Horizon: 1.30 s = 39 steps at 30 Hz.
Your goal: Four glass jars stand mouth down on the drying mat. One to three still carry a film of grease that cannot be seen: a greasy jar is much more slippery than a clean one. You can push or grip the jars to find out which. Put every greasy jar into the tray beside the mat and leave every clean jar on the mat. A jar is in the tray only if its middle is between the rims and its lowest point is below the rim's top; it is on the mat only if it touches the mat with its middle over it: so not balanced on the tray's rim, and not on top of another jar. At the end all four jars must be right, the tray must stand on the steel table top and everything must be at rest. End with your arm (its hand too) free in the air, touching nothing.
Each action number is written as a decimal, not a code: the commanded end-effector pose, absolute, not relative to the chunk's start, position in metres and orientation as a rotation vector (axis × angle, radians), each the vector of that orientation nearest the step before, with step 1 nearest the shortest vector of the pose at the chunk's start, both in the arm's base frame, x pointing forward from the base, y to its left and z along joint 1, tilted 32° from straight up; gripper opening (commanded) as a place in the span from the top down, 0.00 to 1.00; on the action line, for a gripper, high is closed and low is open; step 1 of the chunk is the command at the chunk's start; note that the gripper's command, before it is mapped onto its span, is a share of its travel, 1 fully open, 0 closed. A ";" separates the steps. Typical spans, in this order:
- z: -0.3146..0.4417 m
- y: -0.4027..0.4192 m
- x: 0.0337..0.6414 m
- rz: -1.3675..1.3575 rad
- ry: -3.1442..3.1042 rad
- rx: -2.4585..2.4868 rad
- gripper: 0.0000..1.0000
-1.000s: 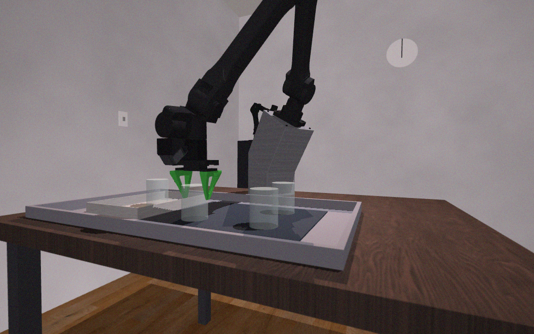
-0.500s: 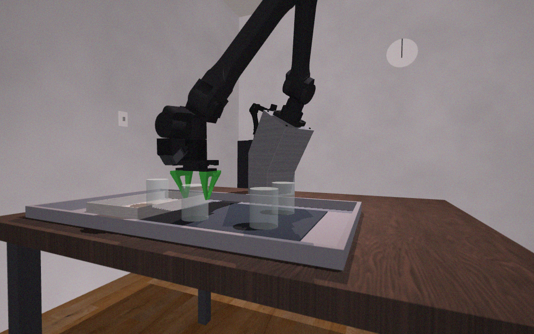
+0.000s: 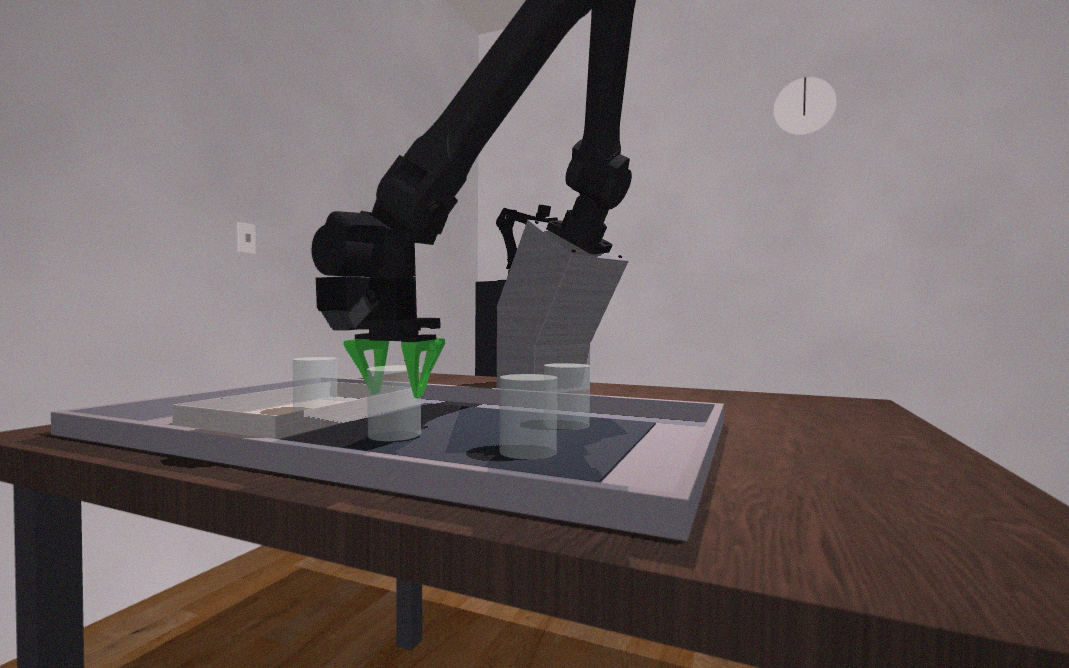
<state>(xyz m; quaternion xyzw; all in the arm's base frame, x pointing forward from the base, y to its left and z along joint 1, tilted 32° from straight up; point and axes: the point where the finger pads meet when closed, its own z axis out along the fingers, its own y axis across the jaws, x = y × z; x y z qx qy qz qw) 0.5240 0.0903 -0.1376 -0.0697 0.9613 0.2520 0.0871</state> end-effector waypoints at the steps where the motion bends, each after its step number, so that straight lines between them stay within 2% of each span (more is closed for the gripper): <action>1: -0.108 0.077 0.540 0.735 2.817 -0.211 1.00; 39: -0.033 0.033 0.524 0.735 2.817 -0.211 1.00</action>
